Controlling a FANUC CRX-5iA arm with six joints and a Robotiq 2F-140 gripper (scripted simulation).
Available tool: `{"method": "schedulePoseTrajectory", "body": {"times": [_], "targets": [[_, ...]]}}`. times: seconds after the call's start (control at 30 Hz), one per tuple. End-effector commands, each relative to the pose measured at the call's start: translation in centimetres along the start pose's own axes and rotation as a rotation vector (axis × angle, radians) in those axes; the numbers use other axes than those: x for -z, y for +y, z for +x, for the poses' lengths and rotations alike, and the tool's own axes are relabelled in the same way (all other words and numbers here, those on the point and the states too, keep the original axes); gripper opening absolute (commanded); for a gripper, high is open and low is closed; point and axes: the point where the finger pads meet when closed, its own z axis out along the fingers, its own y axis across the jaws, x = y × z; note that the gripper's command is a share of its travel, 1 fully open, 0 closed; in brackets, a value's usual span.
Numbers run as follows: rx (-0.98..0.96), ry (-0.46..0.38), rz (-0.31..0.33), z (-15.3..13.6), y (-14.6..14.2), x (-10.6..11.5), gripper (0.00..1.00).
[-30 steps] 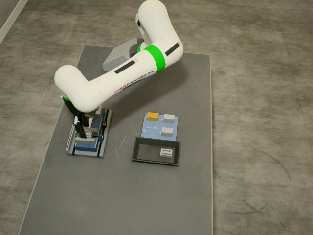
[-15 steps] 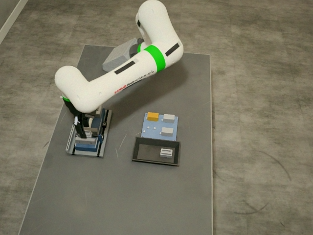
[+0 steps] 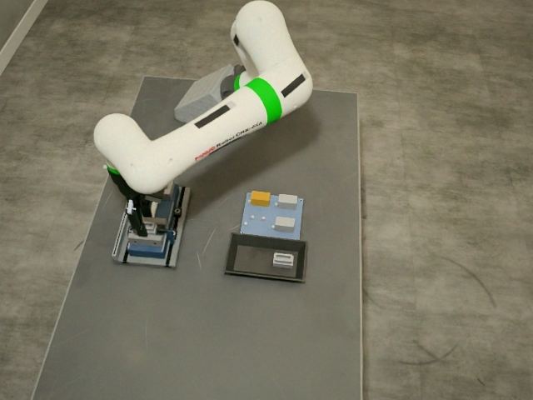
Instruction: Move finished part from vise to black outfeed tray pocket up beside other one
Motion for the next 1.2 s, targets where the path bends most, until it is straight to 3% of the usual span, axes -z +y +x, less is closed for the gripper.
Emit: {"method": "schedulePoseTrajectory", "body": {"times": [0.0,1.17], "targets": [[0.0,-0.002,-0.001,-0.04,0.02,0.06,0.46],[0.0,-0.002,-0.001,-0.04,0.02,-0.27,0.46]]}}
